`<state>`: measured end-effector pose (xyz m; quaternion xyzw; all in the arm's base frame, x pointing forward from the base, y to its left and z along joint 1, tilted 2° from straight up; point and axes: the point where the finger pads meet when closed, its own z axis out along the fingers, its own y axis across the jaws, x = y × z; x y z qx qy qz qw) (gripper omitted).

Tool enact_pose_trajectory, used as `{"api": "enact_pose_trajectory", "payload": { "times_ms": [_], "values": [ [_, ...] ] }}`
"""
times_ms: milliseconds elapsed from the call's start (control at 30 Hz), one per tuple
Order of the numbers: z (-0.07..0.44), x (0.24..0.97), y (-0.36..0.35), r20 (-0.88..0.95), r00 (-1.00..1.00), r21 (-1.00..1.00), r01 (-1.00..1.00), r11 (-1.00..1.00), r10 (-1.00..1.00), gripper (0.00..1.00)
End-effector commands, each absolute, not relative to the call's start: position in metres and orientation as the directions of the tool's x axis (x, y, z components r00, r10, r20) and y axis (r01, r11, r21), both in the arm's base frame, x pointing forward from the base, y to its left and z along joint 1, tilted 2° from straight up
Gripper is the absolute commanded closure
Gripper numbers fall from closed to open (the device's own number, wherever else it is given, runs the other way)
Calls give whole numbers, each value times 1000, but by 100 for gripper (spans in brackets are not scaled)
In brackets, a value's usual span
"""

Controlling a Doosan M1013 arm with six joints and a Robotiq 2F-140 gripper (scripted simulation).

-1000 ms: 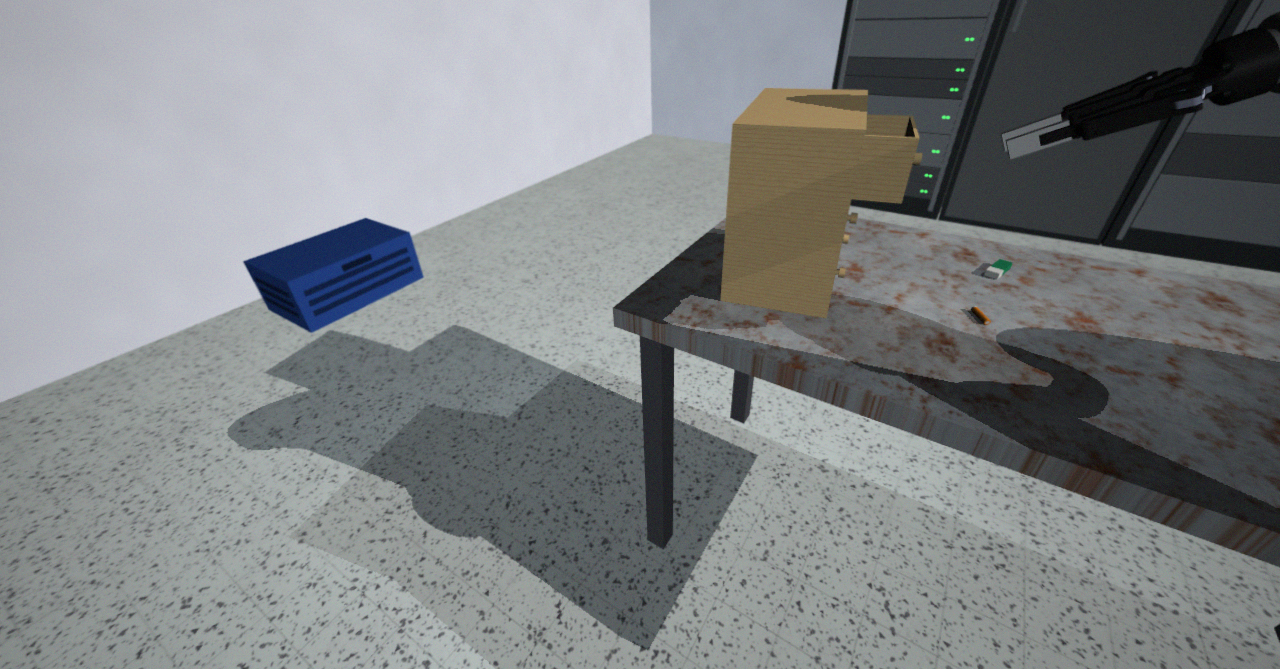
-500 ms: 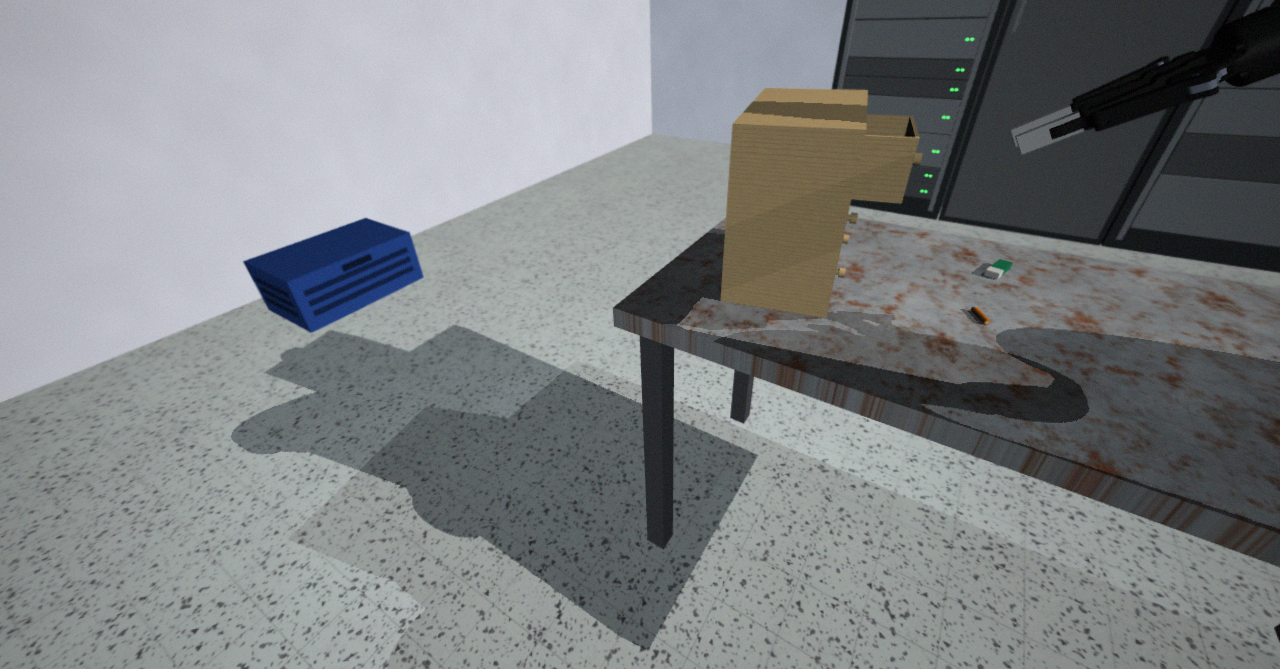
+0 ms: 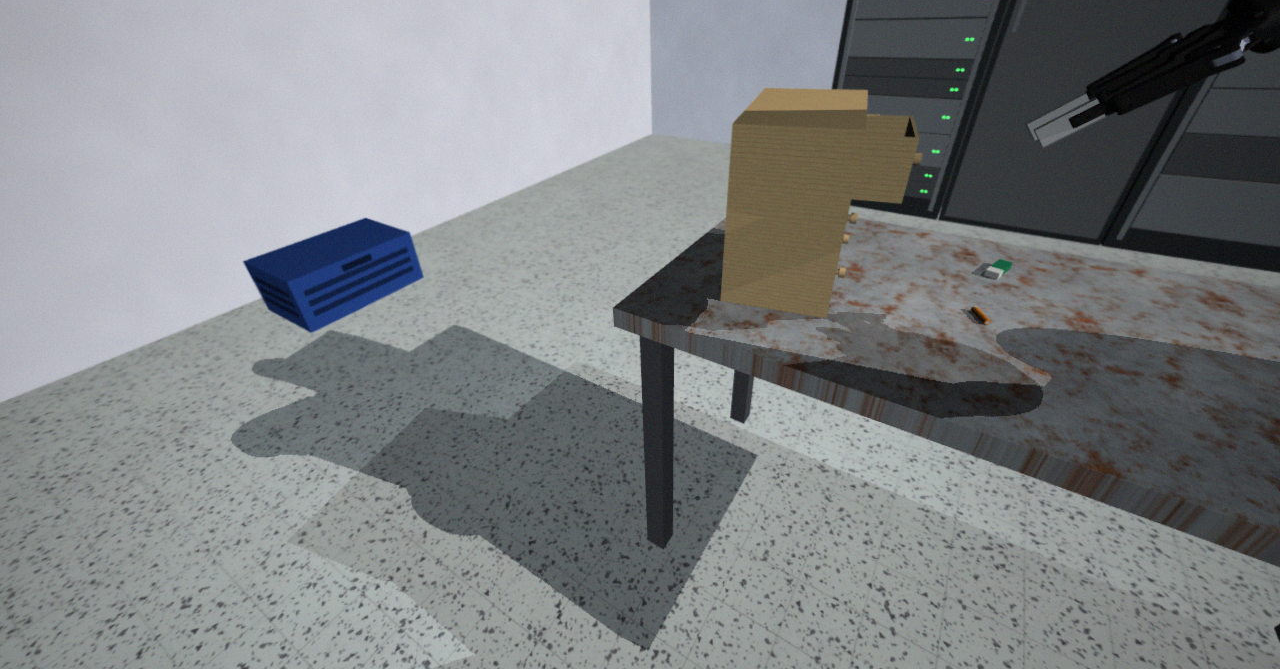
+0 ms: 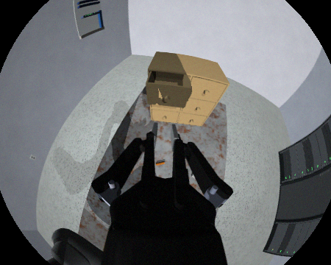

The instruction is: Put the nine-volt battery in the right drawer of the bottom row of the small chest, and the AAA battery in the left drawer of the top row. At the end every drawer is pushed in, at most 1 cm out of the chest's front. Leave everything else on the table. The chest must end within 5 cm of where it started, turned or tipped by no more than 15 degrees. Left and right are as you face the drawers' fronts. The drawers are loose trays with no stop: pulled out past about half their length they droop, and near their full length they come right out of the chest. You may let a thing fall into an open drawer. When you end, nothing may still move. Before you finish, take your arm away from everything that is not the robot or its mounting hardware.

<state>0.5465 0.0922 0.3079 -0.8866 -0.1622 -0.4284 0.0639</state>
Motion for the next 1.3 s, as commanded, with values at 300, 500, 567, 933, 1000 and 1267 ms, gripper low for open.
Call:
{"api": "enact_pose_trajectory", "payload": {
  "times_ms": [300, 500, 567, 933, 1000, 1267],
  "values": [
    [340, 518, 87, 427, 854, 37, 313, -949, 298, 80],
    [354, 505, 83, 266, 912, 37, 313, -949, 311, 80],
    [356, 503, 82, 242, 919, 37, 313, -949, 313, 80],
    [371, 488, 78, 60, 947, 37, 313, -949, 315, 80],
    [373, 486, 77, 38, 948, 37, 313, -949, 314, 80],
    [376, 483, 77, 1, 950, 37, 313, -949, 313, 80]
  ]
}}
